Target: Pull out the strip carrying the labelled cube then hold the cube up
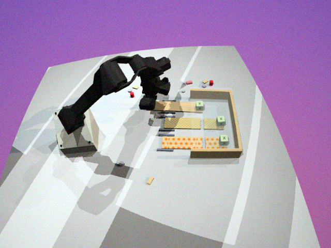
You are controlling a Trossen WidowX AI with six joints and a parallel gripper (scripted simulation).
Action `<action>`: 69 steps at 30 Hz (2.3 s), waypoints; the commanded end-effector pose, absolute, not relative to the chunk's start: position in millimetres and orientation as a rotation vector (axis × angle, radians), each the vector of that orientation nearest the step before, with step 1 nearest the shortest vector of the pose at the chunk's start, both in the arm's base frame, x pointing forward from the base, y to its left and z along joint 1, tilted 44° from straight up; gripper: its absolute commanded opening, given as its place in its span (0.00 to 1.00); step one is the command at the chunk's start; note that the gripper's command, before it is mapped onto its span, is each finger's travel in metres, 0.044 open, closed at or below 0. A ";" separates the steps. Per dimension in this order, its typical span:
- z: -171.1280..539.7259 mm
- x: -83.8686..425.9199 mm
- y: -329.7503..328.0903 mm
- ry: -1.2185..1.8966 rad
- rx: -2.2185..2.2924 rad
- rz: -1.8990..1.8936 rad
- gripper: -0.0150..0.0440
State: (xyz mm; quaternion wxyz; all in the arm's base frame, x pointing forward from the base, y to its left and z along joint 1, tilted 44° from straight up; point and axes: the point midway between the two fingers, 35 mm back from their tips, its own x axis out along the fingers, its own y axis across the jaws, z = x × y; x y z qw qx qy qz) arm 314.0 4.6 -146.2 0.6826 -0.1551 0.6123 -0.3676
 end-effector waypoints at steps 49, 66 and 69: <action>-163.7 227.3 21.3 1.406 -0.344 -0.827 0.25; -164.2 224.2 22.0 1.406 -0.344 -0.827 0.25; -164.2 224.2 22.0 1.406 -0.344 -0.827 0.25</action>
